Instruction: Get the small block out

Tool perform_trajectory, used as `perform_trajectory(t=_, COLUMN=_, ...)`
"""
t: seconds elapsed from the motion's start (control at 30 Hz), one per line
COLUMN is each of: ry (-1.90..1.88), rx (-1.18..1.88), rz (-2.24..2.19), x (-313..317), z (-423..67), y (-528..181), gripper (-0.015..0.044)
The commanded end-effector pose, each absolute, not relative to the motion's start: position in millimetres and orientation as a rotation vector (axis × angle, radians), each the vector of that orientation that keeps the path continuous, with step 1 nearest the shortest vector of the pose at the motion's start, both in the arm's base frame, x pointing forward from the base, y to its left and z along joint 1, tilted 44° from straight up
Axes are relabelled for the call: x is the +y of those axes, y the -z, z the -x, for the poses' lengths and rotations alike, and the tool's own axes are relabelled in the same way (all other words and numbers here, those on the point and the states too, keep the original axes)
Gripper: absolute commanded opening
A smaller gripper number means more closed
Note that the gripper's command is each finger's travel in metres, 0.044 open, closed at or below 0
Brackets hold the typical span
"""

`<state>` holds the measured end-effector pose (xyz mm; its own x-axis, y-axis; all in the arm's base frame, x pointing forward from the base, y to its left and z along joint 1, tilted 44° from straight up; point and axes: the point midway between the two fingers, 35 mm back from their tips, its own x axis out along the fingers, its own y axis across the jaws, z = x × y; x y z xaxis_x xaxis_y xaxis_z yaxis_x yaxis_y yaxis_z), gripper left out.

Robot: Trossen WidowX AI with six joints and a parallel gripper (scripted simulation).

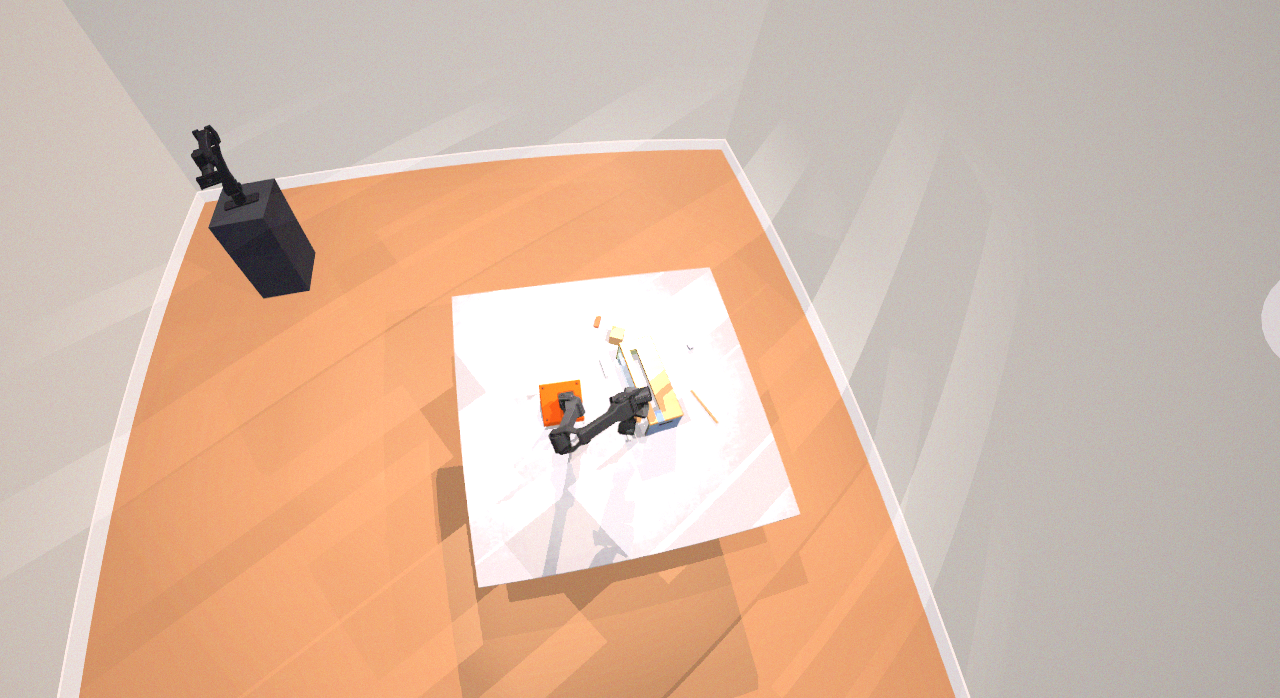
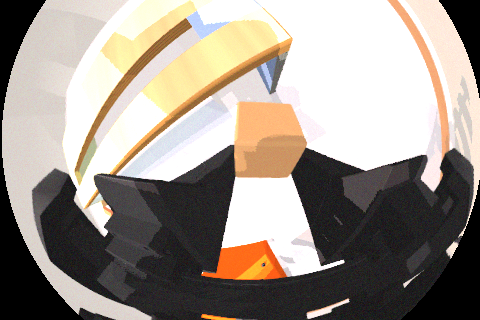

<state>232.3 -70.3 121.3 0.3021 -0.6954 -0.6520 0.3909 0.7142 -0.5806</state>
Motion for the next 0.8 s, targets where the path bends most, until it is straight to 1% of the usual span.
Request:
perform_trajectory(t=0.0, ry=0.661, rx=1.09, rz=0.493, x=-67.6, z=-233.2, y=-125.6, gripper=0.0)
perform_trajectory(t=0.77, ry=0.147, rx=1.367, rz=1.347, x=-54.3, z=-228.0, y=-137.0, gripper=0.0)
